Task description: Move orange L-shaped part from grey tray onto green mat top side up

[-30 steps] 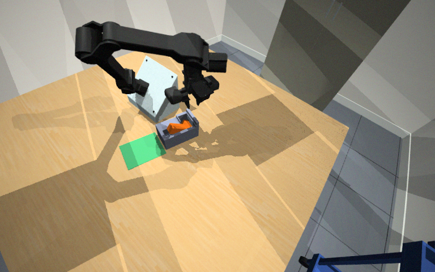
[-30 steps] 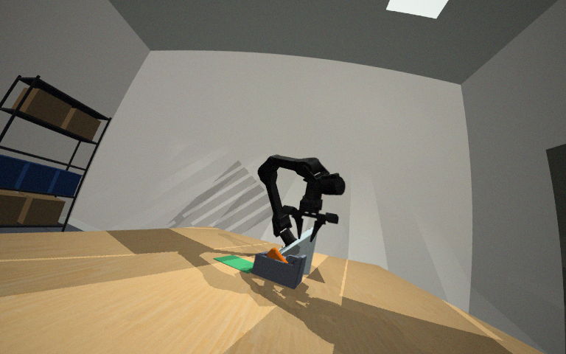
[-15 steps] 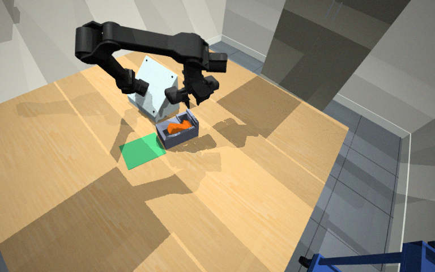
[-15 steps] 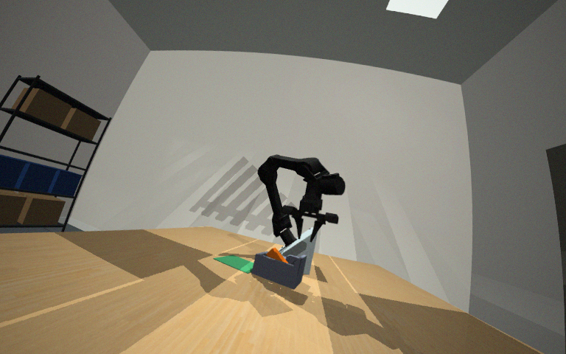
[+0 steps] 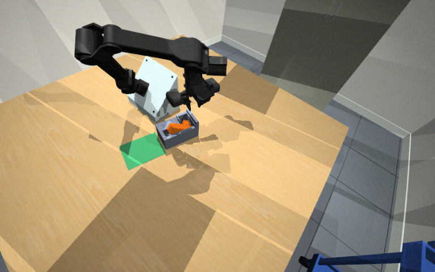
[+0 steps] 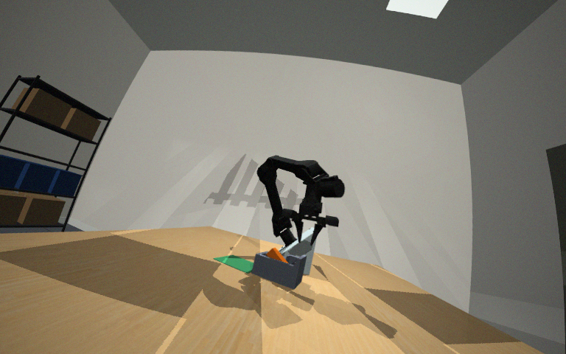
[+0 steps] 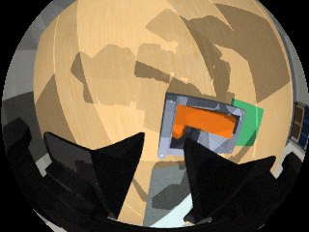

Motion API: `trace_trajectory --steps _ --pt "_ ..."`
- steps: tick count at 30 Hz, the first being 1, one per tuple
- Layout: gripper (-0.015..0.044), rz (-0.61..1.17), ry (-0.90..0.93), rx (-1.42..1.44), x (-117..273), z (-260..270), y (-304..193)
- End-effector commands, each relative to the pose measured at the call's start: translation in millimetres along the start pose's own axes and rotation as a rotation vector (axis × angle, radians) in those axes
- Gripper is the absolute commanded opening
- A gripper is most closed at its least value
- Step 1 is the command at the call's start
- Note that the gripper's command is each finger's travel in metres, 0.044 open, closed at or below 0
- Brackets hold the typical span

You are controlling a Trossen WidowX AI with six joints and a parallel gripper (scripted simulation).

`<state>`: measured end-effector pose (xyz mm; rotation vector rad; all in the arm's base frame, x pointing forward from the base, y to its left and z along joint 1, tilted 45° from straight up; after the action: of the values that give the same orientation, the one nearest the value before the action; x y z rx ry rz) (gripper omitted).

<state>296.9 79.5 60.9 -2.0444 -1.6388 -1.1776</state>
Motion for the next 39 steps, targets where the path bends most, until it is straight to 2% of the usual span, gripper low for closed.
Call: trace_trajectory --steps 1,5,39 --pt "0.018 0.013 -0.02 0.005 -32 -4 -1" --pt "0.018 0.02 -0.027 0.004 -61 -8 -4" --pt "0.018 0.019 -0.029 0.004 -97 -9 -4"
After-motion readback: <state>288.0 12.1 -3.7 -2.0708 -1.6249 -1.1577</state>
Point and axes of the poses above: the point midway between the two fingers, 35 mm back from their tips, its own x axis back along the fingers, its own z axis across the jaws, y = z × x, the point moved 4 cm from there along x, back along the fingers, and after that the axes turned 2 degrees about -x, right-handed, at the moved point
